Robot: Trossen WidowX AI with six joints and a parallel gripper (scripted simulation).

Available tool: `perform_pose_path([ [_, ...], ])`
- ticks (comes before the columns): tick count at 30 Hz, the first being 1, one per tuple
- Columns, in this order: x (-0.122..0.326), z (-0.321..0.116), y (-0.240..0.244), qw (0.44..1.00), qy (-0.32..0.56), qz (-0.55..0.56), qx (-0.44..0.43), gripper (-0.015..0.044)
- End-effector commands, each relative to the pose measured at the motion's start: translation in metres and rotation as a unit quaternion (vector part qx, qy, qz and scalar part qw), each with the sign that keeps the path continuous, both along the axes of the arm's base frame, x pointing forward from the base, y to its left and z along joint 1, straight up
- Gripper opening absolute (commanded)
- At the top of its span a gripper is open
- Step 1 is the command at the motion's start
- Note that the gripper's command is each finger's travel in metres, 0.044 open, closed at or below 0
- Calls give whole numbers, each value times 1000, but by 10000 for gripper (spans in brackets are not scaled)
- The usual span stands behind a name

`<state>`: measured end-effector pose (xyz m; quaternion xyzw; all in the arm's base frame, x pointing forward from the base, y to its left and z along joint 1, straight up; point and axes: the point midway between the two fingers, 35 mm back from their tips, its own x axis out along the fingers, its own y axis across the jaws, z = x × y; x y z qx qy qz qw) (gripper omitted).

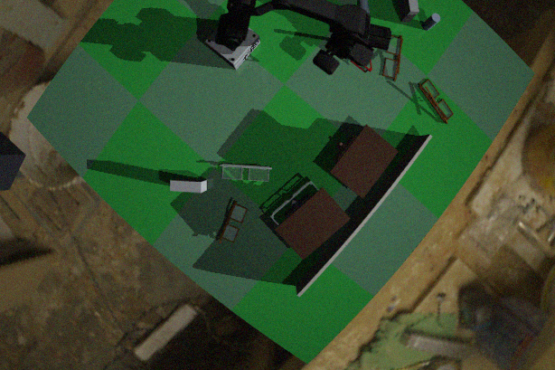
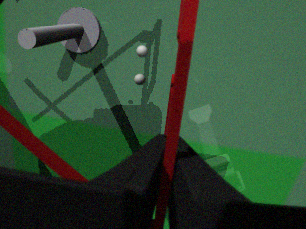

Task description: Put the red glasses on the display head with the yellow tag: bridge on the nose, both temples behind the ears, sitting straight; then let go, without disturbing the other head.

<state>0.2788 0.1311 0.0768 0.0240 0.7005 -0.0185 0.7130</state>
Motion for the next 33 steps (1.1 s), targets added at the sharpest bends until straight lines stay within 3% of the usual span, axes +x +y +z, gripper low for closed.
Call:
perform_pose_path([
  [1, -2, 1, 26, 997, -2, 73, 1, 0],
  [11, -3, -2, 35, 995, -3, 97, 1, 0],
  [22, -3, -58, 35, 995, -3, 97, 0, 0],
  [33, -6, -59, 31, 995, -2, 97, 0, 0],
])
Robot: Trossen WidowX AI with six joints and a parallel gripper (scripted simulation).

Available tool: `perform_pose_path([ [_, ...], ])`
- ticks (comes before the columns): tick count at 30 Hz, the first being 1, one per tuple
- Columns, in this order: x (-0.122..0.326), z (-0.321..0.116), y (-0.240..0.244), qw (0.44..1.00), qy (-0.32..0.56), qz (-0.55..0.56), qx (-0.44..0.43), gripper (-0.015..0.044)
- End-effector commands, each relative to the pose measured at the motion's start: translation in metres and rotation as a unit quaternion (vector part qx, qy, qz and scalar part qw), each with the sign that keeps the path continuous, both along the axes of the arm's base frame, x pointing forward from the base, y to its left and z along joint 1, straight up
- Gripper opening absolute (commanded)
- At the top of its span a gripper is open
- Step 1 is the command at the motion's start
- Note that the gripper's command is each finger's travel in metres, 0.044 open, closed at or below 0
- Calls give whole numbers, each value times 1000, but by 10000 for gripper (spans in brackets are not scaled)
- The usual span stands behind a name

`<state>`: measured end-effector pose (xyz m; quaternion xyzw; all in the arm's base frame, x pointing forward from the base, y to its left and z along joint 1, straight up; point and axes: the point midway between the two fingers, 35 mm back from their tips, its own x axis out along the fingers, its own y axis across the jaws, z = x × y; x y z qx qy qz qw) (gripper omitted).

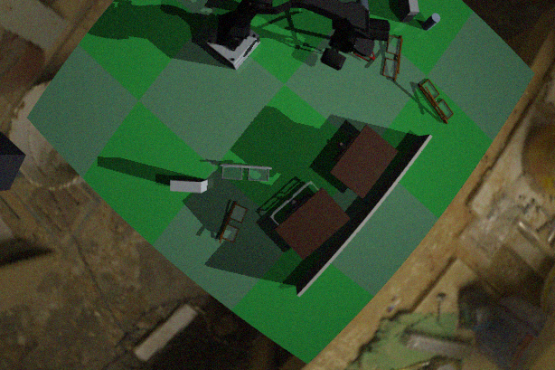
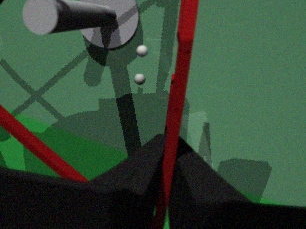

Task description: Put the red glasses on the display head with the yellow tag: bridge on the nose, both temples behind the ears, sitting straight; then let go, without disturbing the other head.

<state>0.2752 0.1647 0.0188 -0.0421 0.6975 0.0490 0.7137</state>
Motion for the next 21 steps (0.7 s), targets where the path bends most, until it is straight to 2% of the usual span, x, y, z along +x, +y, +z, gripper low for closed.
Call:
perform_pose_path([
  [1, -4, -1, -4, 1000, 1, 2, 0, 0],
  [21, -10, -2, -12, 1000, 1, 2, 0, 0],
])
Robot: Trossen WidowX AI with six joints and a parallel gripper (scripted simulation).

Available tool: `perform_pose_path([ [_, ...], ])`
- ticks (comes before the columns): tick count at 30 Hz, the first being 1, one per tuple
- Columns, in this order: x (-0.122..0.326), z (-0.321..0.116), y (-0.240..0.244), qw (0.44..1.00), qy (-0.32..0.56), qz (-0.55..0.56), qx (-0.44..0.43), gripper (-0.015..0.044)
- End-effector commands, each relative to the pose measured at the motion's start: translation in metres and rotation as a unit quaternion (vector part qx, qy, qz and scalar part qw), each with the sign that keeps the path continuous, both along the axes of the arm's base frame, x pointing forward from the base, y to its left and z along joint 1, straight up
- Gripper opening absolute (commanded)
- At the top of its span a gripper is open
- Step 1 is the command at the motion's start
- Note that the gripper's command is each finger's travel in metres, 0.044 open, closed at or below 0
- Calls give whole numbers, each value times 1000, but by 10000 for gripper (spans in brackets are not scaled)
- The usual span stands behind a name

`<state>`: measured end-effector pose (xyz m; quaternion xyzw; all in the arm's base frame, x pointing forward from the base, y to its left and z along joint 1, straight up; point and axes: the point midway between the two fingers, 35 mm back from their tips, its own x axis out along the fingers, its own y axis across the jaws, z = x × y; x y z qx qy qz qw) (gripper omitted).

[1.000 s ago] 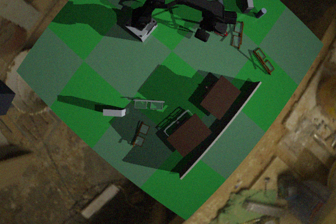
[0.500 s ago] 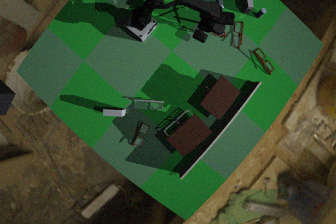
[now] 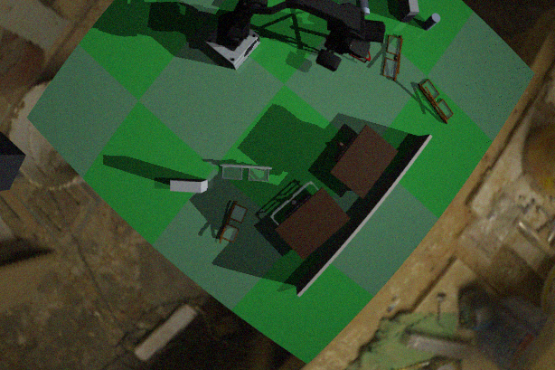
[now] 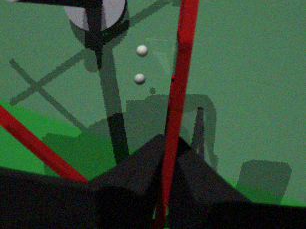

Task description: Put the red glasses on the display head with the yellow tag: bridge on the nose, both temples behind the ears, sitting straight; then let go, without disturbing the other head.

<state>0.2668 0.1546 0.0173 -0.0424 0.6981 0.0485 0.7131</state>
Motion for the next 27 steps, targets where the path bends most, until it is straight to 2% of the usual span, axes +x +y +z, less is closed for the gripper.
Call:
perform_pose_path([
  [1, -2, 0, -2, 1000, 0, 2, 0, 0],
  [27, -13, -1, -12, 1000, 1, 2, 0, 0],
])
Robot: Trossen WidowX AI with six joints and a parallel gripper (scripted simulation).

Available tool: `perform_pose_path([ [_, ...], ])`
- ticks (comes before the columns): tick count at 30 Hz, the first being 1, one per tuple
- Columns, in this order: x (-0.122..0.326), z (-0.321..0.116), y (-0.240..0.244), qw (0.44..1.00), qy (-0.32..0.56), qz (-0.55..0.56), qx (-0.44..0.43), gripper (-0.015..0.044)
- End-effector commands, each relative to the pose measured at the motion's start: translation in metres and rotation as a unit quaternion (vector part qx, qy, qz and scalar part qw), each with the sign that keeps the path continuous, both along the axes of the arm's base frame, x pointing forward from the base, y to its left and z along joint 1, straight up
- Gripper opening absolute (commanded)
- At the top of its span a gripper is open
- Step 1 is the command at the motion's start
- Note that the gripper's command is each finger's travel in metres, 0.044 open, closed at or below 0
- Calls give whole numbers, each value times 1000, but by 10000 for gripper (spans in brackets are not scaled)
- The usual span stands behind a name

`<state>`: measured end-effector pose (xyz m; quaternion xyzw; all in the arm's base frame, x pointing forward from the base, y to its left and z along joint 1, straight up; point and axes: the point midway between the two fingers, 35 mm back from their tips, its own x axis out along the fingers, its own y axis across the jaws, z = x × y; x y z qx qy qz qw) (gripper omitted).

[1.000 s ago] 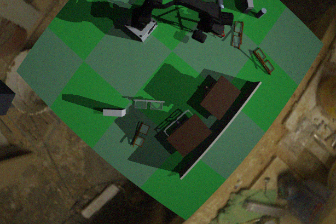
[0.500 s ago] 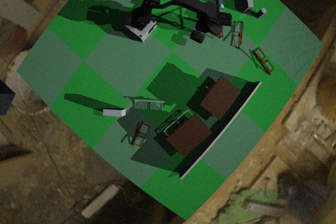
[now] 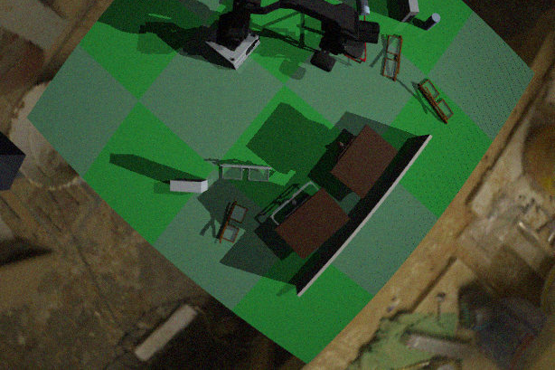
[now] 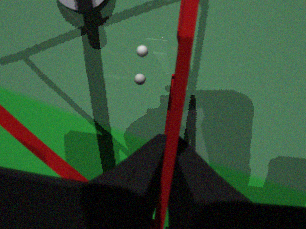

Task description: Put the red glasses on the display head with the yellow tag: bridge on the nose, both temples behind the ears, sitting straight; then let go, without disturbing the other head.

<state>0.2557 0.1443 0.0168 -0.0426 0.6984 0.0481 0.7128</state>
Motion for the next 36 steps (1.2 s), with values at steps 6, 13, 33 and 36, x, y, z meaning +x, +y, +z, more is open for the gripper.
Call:
perform_pose_path([
  [6, -5, 0, -3, 1000, 0, 3, 0, 0],
  [13, -9, -1, -5, 1000, 0, 3, 0, 0],
  [33, -19, -1, -10, 1000, 1, 3, 0, 0],
  [36, -21, -1, -11, 1000, 1, 3, 0, 0],
])
